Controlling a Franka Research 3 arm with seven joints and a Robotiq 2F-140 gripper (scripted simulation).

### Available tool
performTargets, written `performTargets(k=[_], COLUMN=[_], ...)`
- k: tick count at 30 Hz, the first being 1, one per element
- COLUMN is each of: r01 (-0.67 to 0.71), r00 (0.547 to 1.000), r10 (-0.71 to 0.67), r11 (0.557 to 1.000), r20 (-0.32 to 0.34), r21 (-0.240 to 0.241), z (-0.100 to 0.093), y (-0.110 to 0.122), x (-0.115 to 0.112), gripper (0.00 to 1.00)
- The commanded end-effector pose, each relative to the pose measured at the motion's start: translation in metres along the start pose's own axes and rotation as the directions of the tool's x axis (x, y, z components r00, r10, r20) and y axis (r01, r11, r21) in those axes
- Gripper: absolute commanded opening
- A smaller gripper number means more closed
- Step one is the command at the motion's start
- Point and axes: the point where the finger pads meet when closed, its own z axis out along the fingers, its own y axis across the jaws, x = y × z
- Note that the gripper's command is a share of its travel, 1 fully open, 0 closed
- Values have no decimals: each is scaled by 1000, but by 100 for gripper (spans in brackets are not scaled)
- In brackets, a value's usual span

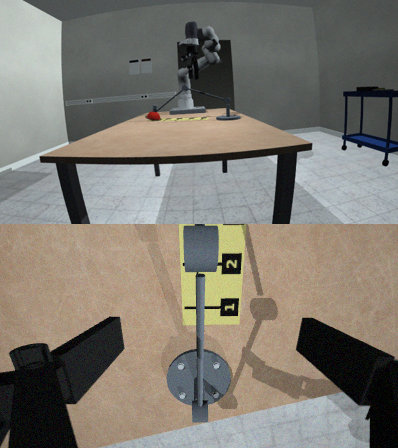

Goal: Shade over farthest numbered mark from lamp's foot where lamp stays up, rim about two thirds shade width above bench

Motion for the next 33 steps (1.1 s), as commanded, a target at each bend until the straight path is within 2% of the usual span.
performTargets(k=[1, 3, 33], r01=[12, 12, -6], r00=[1000, 1000, 1000], r10=[-12, -12, 6], r11=[1000, 1000, 1000], r20=[1, 1, -1], r21=[10, 10, -3], z=[8, 8, 81], y=[-3, -3, 0], x=[-1, -1, 0], gripper=[100, 100, 100])
